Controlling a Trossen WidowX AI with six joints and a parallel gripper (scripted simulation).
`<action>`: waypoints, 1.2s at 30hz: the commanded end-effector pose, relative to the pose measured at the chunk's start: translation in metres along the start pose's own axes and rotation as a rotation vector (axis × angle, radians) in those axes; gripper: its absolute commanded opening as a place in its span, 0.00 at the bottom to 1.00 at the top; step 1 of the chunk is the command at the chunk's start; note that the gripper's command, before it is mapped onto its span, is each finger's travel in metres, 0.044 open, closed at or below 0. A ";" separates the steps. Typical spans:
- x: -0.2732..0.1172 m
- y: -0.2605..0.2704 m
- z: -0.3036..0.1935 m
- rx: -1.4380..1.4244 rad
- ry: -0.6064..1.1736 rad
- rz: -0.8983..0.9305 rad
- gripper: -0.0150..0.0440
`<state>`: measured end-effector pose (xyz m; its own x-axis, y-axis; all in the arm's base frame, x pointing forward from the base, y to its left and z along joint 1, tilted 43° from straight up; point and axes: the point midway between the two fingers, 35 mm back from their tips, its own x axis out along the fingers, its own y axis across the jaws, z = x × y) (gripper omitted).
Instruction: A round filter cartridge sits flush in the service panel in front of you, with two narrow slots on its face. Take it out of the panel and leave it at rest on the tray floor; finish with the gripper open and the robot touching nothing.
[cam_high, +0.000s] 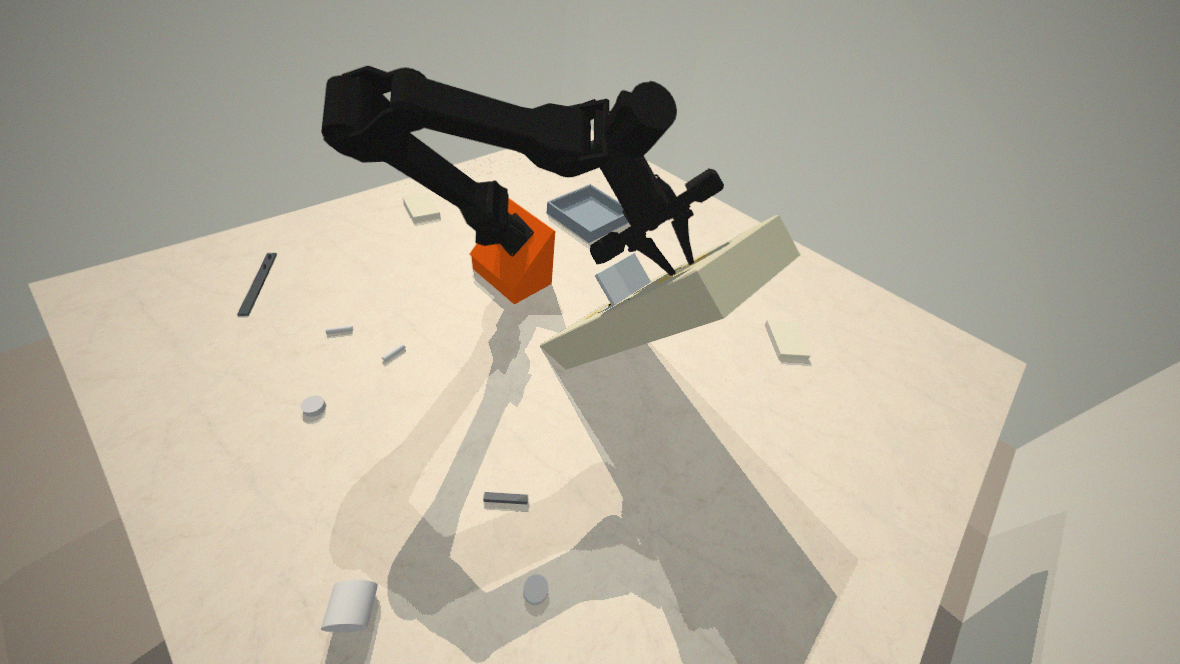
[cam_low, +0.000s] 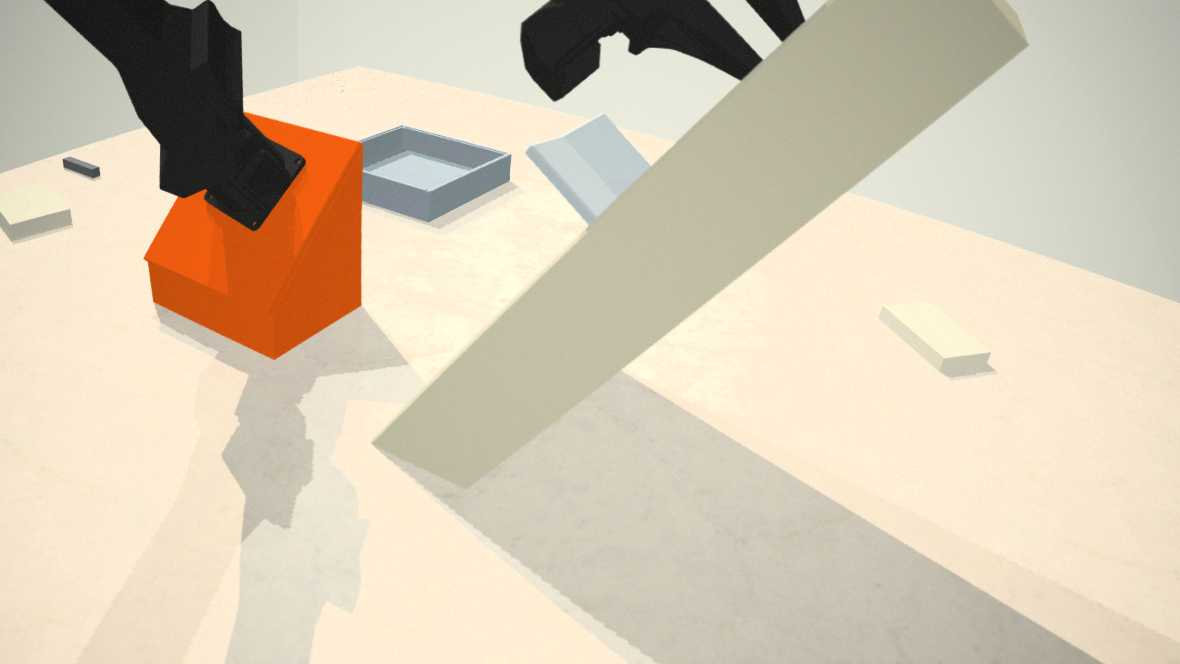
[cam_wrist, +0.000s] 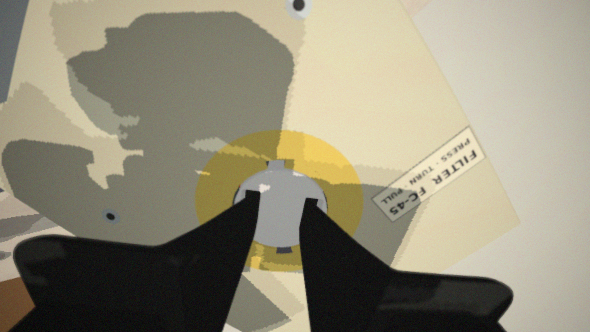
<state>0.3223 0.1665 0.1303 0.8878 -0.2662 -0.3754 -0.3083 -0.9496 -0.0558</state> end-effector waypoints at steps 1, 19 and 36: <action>0.001 -0.001 0.000 0.004 -0.007 -0.007 0.31; 0.019 0.000 0.001 0.491 -0.029 0.014 0.25; 0.018 0.000 0.001 1.084 -0.025 0.023 0.25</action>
<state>0.3224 0.1663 0.1280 0.8853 -0.2674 -0.3805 -0.4625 -0.4205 -0.7806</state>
